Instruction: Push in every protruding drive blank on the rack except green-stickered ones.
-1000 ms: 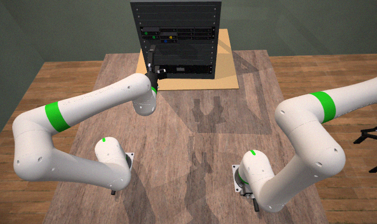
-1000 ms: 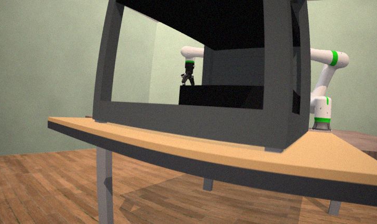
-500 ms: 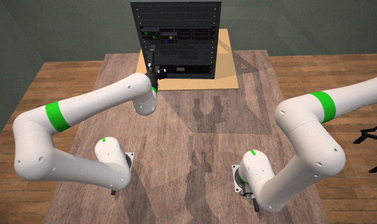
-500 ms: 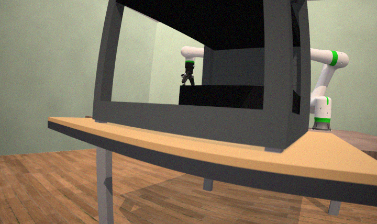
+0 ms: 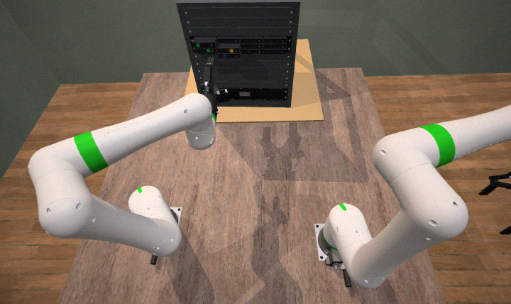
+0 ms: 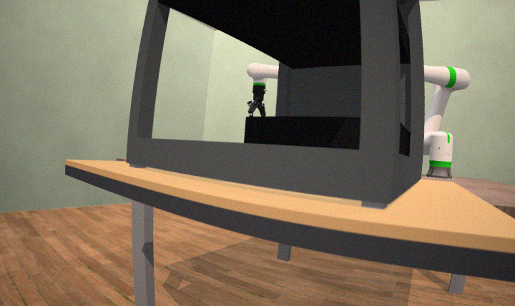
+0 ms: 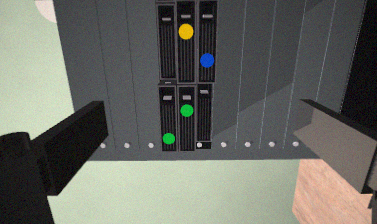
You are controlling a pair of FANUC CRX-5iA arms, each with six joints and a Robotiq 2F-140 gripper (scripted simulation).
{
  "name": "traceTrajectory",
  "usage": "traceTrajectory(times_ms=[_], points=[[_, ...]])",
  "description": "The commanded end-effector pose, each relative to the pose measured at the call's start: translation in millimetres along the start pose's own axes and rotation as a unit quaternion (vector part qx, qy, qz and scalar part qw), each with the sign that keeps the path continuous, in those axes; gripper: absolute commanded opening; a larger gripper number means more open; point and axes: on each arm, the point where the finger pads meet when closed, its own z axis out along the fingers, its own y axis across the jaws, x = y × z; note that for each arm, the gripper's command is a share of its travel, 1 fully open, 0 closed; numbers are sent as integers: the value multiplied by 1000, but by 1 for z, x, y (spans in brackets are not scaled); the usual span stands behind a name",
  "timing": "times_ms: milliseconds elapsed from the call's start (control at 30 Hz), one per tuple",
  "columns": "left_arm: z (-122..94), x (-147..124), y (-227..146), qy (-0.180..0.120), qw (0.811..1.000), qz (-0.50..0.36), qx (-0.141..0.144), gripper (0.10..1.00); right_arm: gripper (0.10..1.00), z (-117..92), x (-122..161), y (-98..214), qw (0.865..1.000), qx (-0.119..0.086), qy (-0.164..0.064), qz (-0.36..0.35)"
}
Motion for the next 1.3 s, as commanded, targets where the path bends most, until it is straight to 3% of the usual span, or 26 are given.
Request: traceTrajectory(times_ms=[0, 333, 600, 1267], points=[[24, 4, 4, 0, 1000, -1, 1, 1000, 1000, -1, 0, 0, 1000, 0, 1, 0], [78, 12, 18, 0, 1000, -1, 1, 1000, 1000, -1, 0, 0, 1000, 0, 1, 0], [98, 16, 23, 0, 1000, -1, 1, 1000, 1000, -1, 0, 0, 1000, 0, 1, 0], [106, 17, 25, 0, 1000, -1, 1, 1000, 1000, -1, 0, 0, 1000, 0, 1, 0]])
